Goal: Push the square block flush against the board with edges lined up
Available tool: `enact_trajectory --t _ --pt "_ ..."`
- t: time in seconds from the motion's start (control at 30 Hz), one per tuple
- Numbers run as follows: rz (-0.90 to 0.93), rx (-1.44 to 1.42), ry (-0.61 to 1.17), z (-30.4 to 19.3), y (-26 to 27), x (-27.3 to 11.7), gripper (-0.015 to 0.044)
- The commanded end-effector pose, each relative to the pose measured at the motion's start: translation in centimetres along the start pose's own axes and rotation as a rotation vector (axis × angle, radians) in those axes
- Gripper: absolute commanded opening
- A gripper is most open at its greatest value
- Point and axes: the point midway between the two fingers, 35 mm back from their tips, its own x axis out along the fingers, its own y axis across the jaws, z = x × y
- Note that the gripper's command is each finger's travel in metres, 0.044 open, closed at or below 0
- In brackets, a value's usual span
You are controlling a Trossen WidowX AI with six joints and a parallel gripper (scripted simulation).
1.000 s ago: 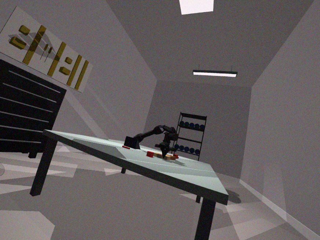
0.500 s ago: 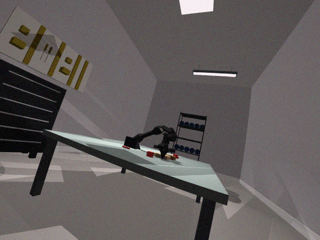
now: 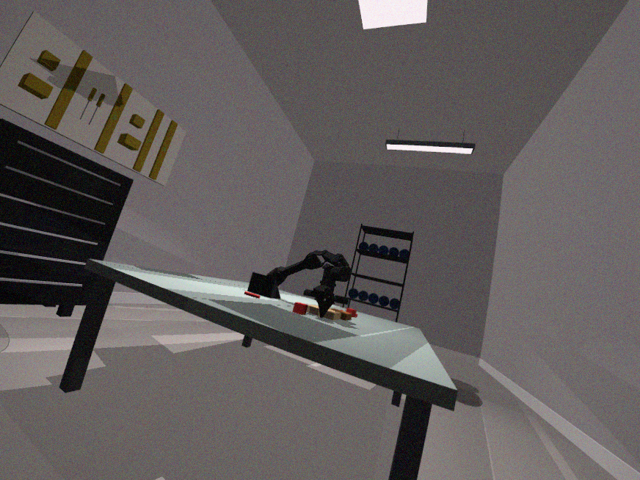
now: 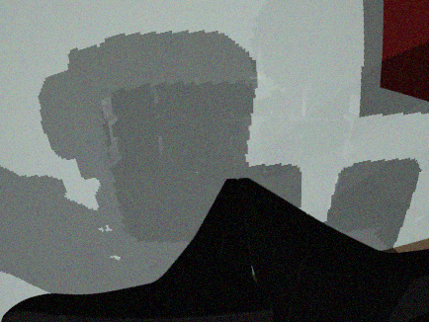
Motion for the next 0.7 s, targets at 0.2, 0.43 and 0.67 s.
enact_trajectory --t 0.2,0.43,0.67 --pt "0.049 -0.008 -0.027 0.5 0.0 -4.4 0.0" --pt "0.069 -0.011 -0.033 0.5 0.0 -5.7 0.0" --pt "0.049 -0.226 -0.032 -0.5 -1.3 -6.1 0.0"
